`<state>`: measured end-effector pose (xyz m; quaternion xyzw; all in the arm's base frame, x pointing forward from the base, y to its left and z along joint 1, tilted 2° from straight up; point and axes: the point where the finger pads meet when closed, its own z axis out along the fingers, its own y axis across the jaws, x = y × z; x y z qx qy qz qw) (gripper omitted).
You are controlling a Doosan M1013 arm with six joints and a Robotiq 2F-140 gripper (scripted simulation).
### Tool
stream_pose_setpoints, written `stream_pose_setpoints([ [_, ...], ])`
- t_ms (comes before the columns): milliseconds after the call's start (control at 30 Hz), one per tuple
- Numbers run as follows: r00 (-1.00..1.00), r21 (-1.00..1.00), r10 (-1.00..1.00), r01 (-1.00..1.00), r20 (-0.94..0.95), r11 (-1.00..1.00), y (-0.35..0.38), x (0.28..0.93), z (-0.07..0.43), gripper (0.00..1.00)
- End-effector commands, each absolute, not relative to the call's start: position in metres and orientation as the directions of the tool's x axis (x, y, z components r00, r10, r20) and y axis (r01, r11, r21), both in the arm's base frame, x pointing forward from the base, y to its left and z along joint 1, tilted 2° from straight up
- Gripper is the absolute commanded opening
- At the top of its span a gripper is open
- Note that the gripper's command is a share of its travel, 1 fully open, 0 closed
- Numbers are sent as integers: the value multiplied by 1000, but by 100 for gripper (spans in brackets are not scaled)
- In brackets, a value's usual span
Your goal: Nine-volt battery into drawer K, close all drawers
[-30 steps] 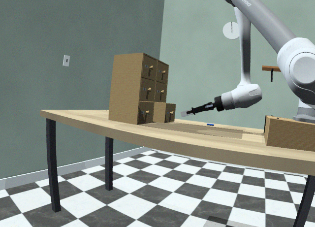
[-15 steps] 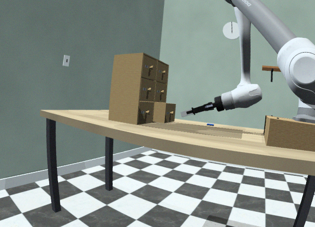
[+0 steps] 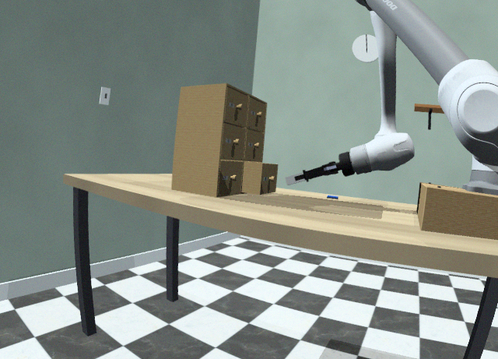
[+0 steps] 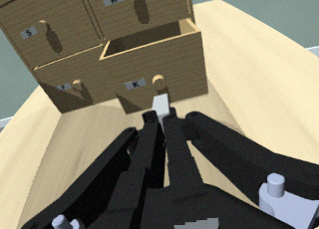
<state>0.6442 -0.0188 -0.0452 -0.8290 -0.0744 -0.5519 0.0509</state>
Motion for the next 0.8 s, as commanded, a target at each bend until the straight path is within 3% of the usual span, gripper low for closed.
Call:
stream_pose_setpoints([
  [0,369,3,71,182,927,-983,-18,649,-43,0],
  [767,369,3,71,182,927,-983,-17,654,-41,0],
])
